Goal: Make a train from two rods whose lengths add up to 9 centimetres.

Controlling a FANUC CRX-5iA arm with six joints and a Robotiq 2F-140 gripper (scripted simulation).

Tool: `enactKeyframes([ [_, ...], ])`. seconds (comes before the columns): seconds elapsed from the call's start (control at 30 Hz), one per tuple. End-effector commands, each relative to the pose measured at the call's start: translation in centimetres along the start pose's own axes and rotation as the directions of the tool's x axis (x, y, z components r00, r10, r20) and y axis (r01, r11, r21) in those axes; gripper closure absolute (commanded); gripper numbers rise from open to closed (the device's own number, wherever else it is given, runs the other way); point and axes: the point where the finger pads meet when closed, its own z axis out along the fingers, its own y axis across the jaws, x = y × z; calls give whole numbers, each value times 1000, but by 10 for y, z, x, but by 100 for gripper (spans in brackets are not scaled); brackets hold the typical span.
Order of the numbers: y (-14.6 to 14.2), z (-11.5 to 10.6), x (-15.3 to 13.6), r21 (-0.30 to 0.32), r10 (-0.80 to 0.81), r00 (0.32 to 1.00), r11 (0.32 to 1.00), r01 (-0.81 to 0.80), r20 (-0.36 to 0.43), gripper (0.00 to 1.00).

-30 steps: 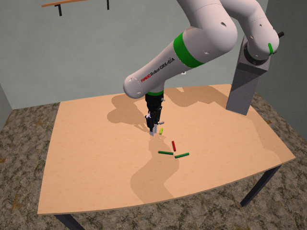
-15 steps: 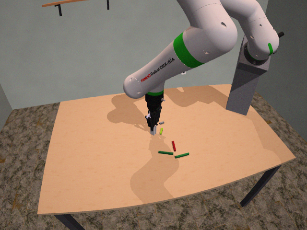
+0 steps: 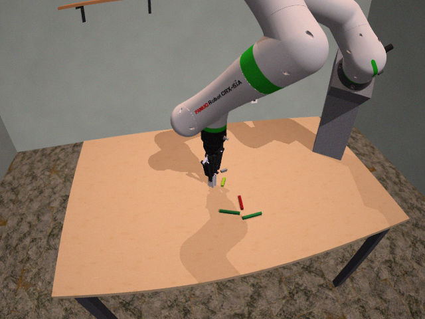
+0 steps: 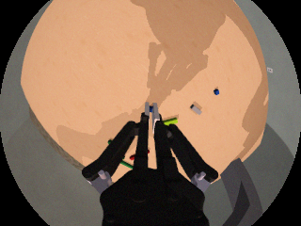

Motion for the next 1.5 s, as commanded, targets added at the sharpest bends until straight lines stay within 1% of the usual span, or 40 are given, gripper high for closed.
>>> enactKeyframes([
  [0.0, 0, 0, 0, 0, 0, 1000, 1000, 0, 0, 97],
  [0.47, 0, -4, 0, 0, 0, 1000, 1000, 0, 0, 97],
  [0.6, 0, -20, 0, 0, 0, 1000, 1000, 0, 0, 97],
  [0.87, 0, -78, 0, 0, 0, 1000, 1000, 0, 0, 97],
  [0.97, 0, -93, 0, 0, 0, 1000, 1000, 0, 0, 97],
  [1.03, 0, -93, 0, 0, 0, 1000, 1000, 0, 0, 97],
  [1.17, 0, -100, 0, 0, 0, 1000, 1000, 0, 0, 97],
  [1.4, 0, -100, 0, 0, 0, 1000, 1000, 0, 0, 97],
  [1.47, 5, -100, -2, 0, -9, 1000, 1000, 9, 0, 97],
])
